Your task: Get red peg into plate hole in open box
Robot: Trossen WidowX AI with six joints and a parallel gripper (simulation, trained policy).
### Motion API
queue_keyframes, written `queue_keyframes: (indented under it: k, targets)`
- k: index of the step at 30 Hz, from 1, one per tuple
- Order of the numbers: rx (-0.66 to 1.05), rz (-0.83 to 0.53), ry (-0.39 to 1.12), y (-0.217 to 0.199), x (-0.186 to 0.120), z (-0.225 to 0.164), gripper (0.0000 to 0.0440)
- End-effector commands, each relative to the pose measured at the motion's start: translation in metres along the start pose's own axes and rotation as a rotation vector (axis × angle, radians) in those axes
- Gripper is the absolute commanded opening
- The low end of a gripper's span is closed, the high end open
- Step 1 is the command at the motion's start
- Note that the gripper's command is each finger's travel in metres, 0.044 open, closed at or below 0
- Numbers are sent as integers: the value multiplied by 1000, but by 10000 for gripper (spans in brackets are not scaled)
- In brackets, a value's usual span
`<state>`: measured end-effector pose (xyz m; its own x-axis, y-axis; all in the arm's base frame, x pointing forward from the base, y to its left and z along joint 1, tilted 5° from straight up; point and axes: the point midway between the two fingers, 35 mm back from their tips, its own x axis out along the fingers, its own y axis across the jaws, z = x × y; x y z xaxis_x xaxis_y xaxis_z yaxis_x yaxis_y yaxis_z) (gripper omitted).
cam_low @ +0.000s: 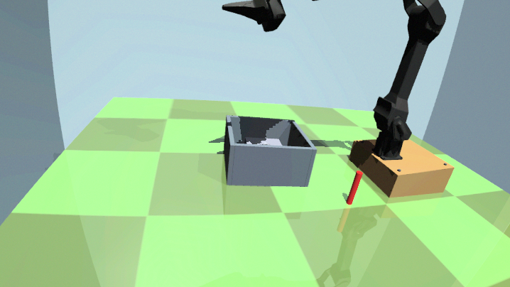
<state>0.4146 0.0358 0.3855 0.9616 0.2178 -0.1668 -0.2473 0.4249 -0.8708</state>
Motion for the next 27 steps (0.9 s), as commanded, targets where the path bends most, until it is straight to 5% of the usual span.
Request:
queue_keyframes:
  k: [1, 27]
  targets:
    - [29, 16, 11, 4, 0, -2, 416]
    - [756, 365, 401, 123, -25, -32, 440]
